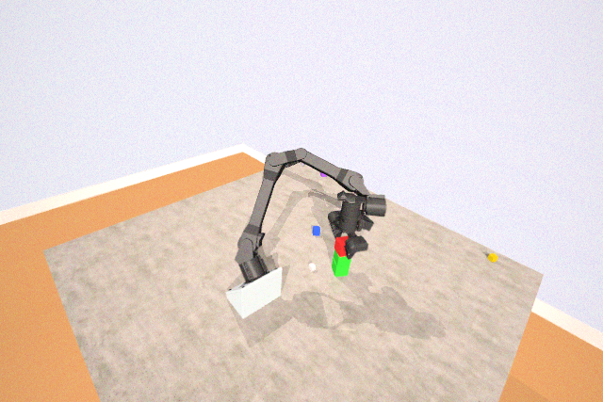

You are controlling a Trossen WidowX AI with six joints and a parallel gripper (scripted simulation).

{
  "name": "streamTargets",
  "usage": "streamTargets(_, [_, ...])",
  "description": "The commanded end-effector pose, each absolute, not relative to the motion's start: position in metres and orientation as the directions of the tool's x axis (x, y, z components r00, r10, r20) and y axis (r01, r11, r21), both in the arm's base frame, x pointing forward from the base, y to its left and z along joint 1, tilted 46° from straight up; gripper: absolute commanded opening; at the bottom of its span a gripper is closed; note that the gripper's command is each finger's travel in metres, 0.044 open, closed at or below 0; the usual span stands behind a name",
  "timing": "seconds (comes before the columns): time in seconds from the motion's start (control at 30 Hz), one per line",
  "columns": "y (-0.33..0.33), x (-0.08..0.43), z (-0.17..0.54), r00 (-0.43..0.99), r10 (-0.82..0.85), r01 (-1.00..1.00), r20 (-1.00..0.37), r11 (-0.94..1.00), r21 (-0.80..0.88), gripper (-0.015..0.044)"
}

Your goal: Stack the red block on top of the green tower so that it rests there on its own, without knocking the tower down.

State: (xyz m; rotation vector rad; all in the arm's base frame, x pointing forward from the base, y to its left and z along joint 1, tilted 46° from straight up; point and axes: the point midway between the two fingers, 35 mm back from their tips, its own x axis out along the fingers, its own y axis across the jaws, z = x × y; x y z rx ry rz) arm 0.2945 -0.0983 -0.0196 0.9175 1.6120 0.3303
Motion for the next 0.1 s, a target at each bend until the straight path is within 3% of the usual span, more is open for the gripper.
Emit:
streamTargets(0.0, [-0.0983,0.2945,-0.0196,0.002,0.712,0.378,-0.702,0.649,0.660,0.0440])
streamTargets(0.07, [-0.0983,0.2945,-0.0196,0.002,0.712,0.378,-0.702,0.649,0.660,0.0440])
